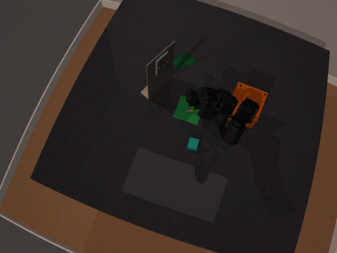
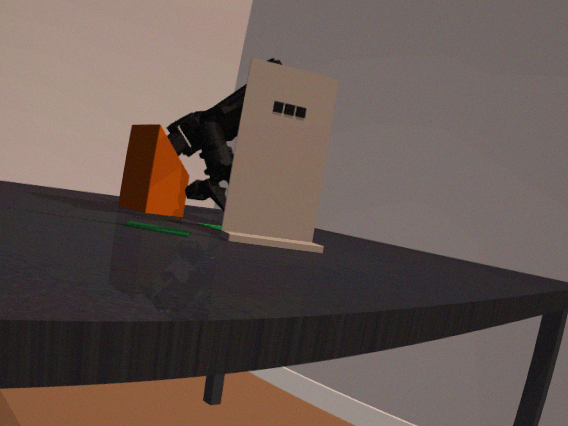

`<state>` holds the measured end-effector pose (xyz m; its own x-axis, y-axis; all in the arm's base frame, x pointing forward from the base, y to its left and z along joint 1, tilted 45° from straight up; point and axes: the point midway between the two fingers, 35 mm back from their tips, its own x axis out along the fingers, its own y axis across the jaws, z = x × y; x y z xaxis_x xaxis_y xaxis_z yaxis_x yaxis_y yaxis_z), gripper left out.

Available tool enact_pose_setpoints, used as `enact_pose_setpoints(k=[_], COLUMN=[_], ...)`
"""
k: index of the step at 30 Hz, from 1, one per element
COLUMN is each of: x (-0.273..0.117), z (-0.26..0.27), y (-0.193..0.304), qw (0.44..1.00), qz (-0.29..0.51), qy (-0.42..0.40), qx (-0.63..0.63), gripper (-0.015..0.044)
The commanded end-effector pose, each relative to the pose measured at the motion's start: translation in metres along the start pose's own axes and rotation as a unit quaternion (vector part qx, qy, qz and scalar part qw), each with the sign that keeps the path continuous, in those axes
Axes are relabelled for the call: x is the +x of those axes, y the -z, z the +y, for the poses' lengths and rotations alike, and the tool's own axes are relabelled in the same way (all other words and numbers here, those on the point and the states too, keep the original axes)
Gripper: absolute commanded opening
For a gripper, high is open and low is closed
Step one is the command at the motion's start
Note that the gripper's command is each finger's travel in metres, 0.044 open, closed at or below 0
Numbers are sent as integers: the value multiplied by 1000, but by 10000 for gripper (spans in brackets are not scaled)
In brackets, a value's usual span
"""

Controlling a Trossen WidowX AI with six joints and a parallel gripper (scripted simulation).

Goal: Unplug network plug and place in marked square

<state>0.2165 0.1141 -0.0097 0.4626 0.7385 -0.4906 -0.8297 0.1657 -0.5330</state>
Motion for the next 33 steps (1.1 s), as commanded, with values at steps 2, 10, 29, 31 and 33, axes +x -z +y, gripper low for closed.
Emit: enact_pose_setpoints(k=[2, 10, 29, 31, 33], x=[-2, -5, -13, -14, -15], z=[-2, -5, -13, -14, -14], y=[0, 3, 9, 10, 10], qw=[1000, 1000, 1000, 1000, 1000], qz=[-1, 2, 7, 7, 7], qy=[1, -2, -7, -7, -8], qx=[-3, -4, -6, -6, -6], gripper=[156, 156, 156, 156, 156])
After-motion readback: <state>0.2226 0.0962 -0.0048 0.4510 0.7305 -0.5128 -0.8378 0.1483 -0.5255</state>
